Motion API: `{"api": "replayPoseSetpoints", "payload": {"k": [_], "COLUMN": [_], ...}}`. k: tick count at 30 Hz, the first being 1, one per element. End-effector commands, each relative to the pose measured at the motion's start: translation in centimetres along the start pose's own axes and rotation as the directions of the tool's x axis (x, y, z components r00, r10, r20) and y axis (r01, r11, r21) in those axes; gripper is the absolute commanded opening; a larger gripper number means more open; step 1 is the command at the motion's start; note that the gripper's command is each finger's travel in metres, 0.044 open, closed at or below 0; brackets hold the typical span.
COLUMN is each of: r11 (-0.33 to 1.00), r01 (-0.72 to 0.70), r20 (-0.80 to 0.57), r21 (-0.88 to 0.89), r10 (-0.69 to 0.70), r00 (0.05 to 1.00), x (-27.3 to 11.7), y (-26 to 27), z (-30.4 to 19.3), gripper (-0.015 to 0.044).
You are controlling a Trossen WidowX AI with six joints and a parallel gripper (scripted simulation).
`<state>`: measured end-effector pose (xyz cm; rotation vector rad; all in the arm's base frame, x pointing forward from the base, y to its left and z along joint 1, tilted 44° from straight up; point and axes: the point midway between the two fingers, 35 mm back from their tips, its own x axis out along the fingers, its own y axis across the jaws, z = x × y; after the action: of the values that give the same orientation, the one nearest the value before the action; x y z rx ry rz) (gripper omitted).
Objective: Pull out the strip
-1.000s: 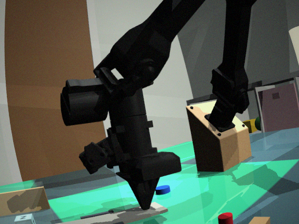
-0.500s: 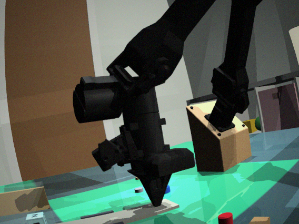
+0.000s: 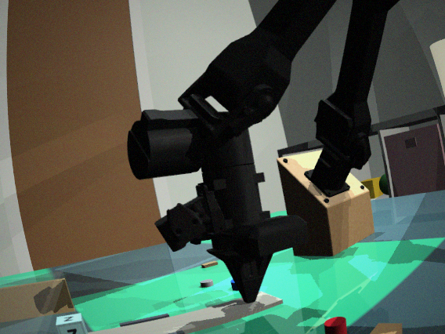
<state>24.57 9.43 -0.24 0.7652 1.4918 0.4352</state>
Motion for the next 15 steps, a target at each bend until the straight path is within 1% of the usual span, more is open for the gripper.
{"api": "replayPoseSetpoints", "payload": {"k": [1,15], "r11": [1.000,1.000], "r01": [0.001,0.001], "r20": [-0.038,-0.038], "r21": [0.012,0.013], "r10": [-0.001,0.000], "r00": [0.999,0.999], "x": [0.6,0.6], "y": [-0.1,-0.1], "z": [-1.6,-3.4], "gripper": [0.0000,0.0000]}}
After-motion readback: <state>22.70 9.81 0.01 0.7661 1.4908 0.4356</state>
